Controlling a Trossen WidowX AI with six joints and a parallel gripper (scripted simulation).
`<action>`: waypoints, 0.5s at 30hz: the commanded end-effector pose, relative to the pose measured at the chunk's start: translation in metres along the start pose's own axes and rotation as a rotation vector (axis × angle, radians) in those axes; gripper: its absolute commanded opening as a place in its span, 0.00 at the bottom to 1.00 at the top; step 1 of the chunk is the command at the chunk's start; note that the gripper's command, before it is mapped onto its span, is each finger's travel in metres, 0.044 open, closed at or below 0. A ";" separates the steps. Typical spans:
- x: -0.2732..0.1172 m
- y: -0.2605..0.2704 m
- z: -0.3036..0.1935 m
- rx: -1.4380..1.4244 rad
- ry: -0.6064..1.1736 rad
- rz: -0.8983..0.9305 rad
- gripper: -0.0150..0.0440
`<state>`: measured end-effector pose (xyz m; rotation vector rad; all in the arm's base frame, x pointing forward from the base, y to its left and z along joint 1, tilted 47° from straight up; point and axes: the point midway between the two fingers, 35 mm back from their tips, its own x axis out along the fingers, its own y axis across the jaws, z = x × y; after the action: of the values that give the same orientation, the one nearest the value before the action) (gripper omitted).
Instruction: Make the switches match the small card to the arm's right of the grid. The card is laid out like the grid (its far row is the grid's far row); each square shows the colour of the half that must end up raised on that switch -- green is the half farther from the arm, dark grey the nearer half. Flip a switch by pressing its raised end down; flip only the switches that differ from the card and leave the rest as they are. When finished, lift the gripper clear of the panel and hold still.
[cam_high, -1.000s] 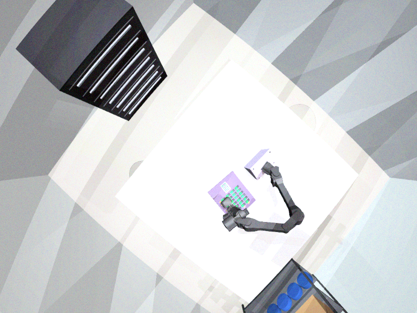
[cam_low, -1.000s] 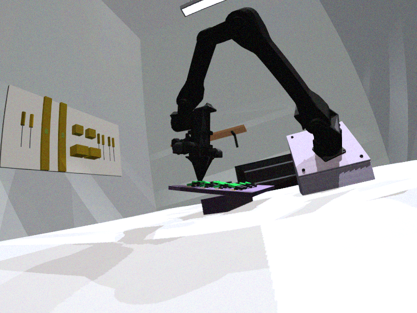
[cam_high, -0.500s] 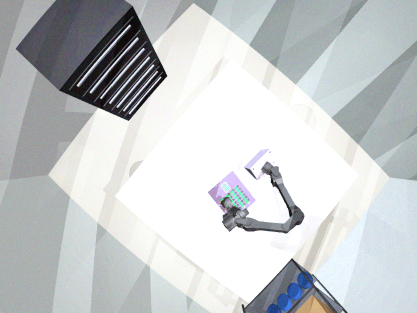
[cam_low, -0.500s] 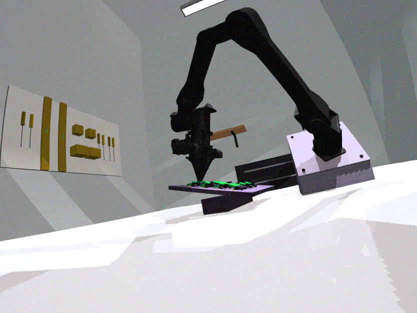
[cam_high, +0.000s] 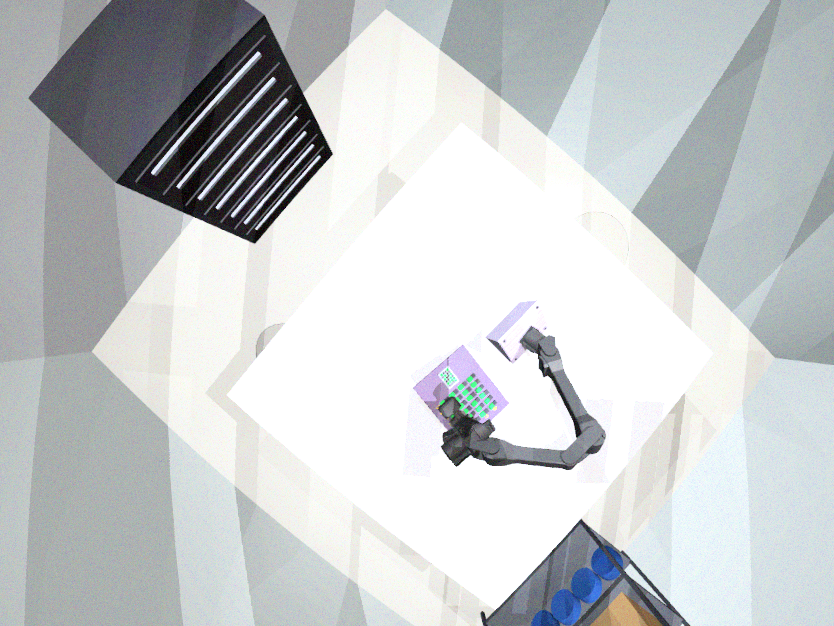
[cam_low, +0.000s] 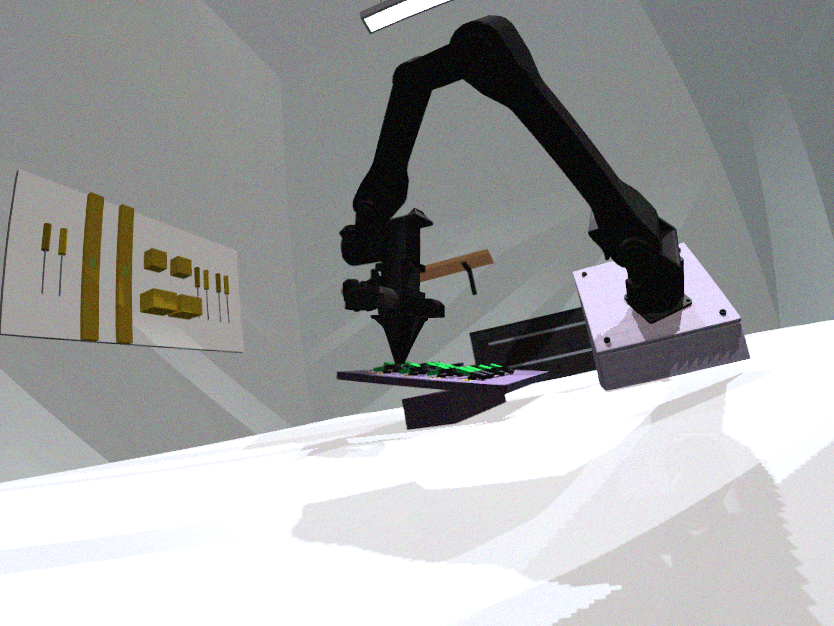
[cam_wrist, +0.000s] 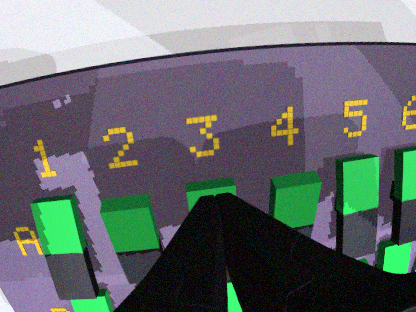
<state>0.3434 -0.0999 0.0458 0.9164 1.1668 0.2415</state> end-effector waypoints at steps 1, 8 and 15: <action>0.002 0.001 -0.001 0.007 0.003 0.005 0.25; -0.049 -0.001 -0.002 0.007 -0.016 0.000 0.25; -0.063 -0.003 -0.004 0.009 -0.021 0.001 0.25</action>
<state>0.3172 -0.1375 0.0852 0.9298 1.1376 0.2151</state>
